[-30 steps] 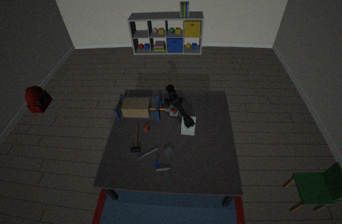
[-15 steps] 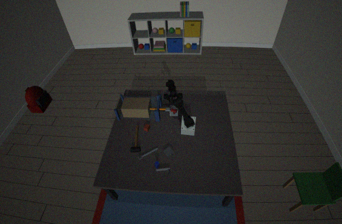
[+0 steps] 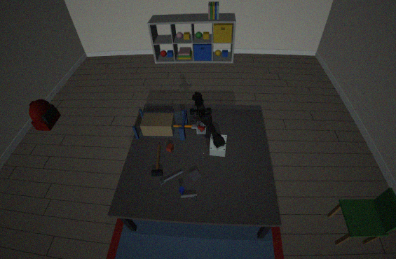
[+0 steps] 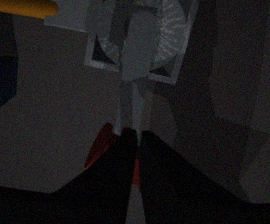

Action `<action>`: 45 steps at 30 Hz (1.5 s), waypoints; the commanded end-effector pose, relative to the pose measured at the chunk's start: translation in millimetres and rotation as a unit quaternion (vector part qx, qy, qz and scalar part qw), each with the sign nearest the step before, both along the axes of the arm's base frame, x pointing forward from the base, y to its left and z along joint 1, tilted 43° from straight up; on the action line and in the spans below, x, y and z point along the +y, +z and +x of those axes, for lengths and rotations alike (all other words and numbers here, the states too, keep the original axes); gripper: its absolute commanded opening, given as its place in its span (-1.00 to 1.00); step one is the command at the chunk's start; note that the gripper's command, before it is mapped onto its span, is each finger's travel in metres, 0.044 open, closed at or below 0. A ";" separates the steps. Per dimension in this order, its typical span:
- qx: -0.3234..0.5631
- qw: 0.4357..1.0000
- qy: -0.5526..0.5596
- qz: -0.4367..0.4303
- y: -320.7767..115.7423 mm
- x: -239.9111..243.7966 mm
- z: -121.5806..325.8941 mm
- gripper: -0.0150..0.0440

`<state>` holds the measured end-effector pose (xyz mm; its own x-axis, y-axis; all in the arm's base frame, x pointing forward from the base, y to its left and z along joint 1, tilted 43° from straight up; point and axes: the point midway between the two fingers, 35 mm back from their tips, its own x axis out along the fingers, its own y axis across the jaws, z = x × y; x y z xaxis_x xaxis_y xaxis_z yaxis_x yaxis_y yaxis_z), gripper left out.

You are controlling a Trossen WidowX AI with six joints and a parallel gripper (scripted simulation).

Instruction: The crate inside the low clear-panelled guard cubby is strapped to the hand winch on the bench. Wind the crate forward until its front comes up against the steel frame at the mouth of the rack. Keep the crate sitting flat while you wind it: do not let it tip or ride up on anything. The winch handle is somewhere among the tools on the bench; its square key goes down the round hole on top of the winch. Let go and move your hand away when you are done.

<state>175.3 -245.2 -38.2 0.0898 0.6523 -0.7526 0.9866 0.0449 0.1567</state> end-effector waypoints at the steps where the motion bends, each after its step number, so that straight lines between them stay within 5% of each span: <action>1: -0.001 1.000 -0.001 -0.002 0.3 -0.8 0.4 -0.49; 41: 0.004 1.000 0.004 0.003 0.0 0.0 0.0 -0.49; 45: -0.103 0.993 0.061 -0.025 5.2 9.4 -0.7 -0.14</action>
<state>175.9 -242.2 -39.3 0.1073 0.6495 -0.7527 0.9707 0.0954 0.2207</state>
